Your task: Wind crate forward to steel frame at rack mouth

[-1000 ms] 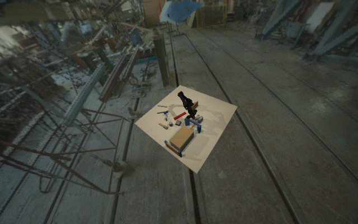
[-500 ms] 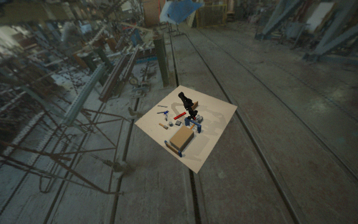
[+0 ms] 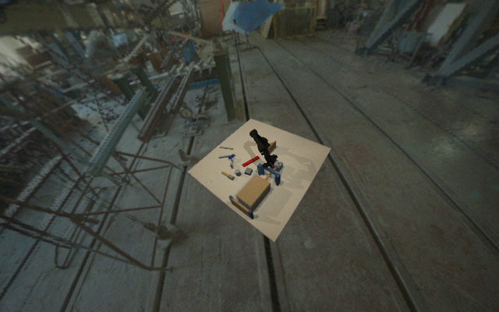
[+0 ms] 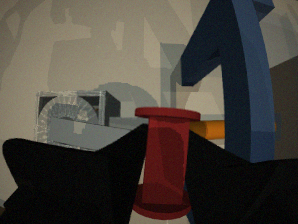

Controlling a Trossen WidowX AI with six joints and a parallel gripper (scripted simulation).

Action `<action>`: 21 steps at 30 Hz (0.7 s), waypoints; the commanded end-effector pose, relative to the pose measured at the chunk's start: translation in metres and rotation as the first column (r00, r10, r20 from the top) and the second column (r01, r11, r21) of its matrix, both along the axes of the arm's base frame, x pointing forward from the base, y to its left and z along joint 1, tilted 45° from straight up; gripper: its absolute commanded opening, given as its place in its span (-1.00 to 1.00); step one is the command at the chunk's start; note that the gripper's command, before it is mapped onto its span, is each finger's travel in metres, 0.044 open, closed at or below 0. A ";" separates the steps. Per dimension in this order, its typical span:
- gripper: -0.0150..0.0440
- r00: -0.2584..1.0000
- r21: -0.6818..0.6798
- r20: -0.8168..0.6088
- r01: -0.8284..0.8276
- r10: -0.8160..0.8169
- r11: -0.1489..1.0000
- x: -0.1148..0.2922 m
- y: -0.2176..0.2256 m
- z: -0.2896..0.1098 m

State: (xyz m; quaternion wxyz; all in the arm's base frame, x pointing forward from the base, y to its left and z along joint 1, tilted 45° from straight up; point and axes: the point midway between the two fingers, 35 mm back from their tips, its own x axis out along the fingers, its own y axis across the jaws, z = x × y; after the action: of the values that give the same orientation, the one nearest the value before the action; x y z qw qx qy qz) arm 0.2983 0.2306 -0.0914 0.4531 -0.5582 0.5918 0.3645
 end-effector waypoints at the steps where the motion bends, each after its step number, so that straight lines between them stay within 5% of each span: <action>1: -0.49 1.000 0.007 0.002 0.002 -0.002 1.000 0.001 0.006 -0.008; 21: -0.49 1.000 0.009 0.002 0.002 -0.002 1.000 -0.001 0.026 -0.026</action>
State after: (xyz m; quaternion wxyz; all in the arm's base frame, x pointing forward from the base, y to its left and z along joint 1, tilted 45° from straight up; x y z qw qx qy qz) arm 0.2993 0.2455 -0.1063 0.4525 -0.5589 0.5947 0.3595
